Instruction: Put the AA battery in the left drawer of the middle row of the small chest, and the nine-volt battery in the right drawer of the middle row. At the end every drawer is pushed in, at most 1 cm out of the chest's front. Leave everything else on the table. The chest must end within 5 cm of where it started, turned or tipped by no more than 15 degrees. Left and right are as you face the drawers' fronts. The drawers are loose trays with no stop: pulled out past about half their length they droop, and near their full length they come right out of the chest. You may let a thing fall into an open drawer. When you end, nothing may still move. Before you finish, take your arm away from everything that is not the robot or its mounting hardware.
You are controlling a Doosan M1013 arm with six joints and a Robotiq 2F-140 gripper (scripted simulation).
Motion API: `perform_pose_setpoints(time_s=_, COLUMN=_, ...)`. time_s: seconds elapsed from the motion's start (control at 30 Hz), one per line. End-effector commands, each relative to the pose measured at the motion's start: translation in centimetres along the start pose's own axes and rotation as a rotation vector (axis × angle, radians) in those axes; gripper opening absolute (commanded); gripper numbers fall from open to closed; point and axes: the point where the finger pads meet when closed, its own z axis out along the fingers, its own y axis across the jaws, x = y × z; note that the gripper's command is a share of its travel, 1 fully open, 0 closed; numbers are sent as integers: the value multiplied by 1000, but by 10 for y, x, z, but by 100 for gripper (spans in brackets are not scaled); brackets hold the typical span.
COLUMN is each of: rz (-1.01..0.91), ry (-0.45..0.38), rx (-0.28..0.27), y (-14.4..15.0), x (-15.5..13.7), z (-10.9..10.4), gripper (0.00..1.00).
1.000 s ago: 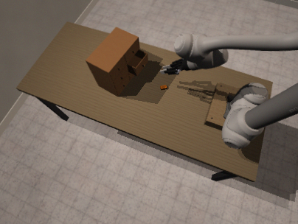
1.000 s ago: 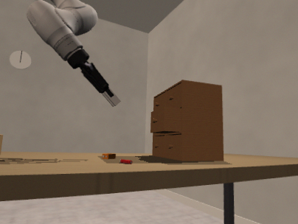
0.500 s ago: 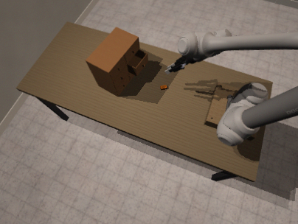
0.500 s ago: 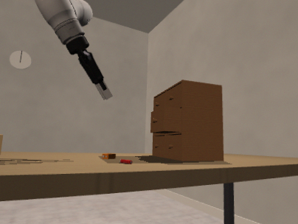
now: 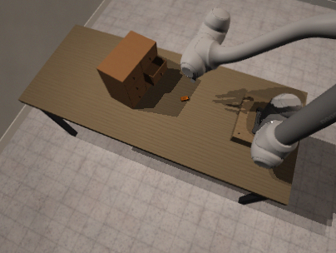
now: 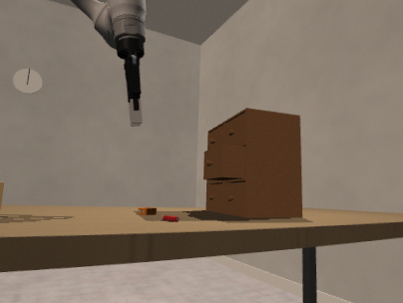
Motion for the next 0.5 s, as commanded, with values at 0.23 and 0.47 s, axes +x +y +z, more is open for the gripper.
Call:
perform_pose_setpoints(time_s=0.23, rz=16, ry=-134, rx=-42, y=-7, x=-6, z=-4, gripper=20)
perform_pose_setpoints(time_s=0.47, rz=16, ry=-149, rx=-42, y=-7, x=-7, z=-5, gripper=20)
